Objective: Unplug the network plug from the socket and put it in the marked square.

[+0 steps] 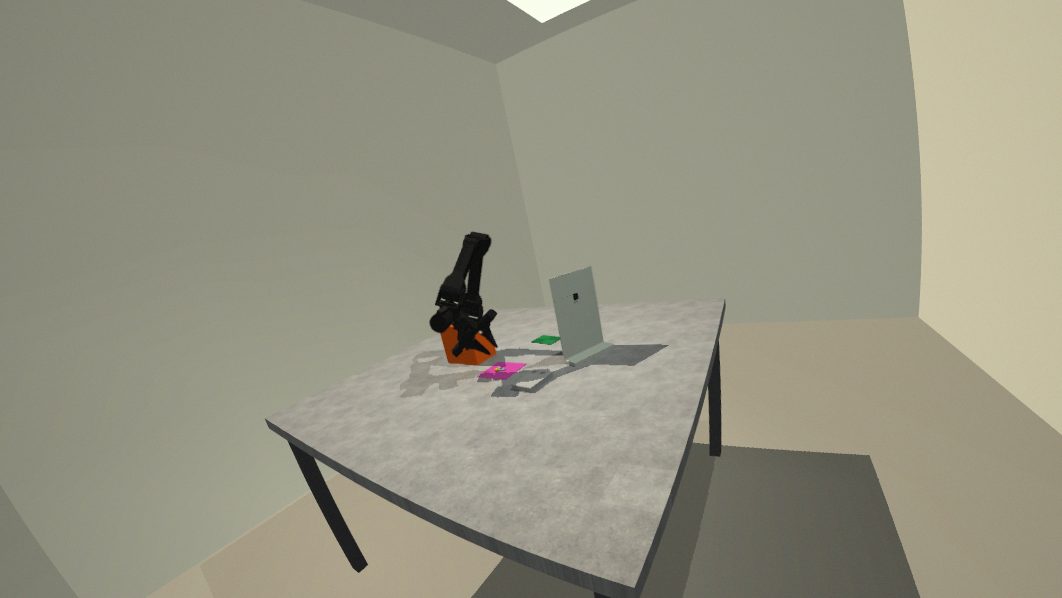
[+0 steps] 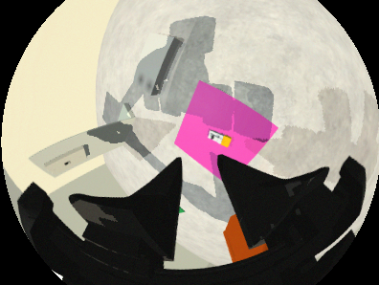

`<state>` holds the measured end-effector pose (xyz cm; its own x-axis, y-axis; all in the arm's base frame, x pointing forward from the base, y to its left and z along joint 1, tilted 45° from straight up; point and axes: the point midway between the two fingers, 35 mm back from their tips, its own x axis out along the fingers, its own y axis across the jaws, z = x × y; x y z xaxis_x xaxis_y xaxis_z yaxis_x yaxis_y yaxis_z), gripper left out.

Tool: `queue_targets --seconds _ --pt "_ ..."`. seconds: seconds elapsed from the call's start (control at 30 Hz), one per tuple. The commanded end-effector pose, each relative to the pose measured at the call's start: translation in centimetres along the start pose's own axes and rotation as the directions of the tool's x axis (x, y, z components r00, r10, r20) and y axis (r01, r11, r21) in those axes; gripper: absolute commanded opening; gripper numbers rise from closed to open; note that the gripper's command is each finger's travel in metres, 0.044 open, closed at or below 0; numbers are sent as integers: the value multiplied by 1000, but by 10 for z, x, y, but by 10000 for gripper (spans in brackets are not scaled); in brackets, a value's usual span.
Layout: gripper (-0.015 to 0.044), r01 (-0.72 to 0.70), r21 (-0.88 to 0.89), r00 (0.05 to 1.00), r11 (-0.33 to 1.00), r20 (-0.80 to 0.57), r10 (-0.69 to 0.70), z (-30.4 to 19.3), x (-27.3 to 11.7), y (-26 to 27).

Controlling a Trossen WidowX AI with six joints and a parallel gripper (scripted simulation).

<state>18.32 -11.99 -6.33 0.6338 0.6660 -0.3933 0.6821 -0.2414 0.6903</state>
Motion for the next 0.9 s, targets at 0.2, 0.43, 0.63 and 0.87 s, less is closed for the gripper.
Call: queue_targets --seconds 0.2,0.43,0.63,0.87 --pt "156 5 -10 1000 1000 6 -4 2 -16 10" --pt "156 4 -10 1000 1000 6 -4 1 -27 16" --pt "156 4 -10 1000 1000 5 -4 0 -36 22" --pt "156 3 -10 1000 1000 3 -3 -3 -47 29"
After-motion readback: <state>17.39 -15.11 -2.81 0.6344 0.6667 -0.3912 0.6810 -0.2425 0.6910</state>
